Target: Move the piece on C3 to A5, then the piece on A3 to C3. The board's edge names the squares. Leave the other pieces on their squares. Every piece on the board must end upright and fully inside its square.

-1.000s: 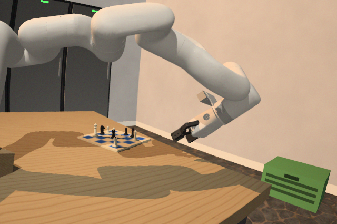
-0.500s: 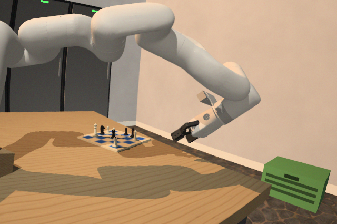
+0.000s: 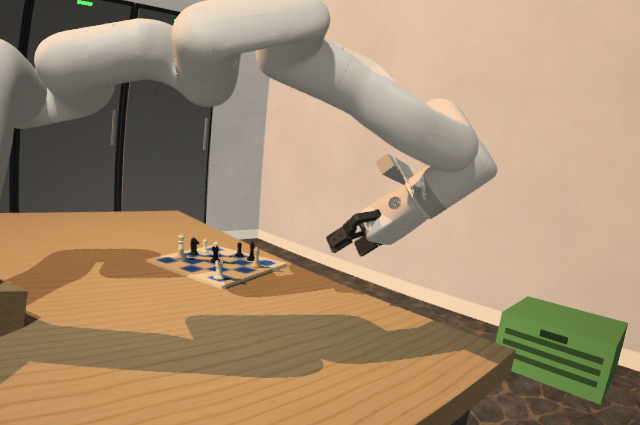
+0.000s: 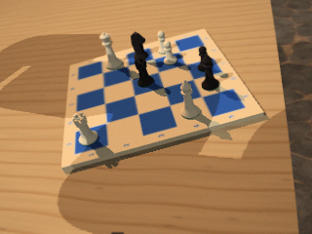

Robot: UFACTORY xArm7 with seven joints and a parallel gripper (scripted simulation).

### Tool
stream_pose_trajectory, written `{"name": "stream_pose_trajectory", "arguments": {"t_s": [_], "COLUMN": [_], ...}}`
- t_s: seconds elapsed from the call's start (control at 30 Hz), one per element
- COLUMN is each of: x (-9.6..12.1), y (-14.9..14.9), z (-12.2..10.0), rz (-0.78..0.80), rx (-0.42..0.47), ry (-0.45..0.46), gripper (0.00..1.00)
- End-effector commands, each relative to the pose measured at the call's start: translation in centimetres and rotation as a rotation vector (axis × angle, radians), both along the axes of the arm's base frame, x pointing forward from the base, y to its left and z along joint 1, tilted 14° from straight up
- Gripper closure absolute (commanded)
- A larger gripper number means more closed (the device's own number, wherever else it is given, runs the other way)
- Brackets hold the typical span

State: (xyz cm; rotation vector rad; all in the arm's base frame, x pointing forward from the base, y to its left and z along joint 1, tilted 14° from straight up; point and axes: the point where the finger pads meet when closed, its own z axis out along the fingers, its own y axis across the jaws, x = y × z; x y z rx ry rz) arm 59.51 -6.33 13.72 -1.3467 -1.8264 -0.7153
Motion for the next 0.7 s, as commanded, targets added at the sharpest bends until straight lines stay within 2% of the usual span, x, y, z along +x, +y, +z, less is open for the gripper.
{"name": "stream_pose_trajectory", "arguments": {"t_s": [0.0,0.3,0.67], "x": [-0.4,-0.9,-0.4], "y": [-0.6,-1.1,-0.2], "z": [3.0,5.9,6.1], "rz": [-0.001,-0.001,0.002], "rx": [-0.003,-0.003,-0.032], "ry": [-0.006,-0.006,-0.023], "gripper": [0.00,0.00,0.00]}}
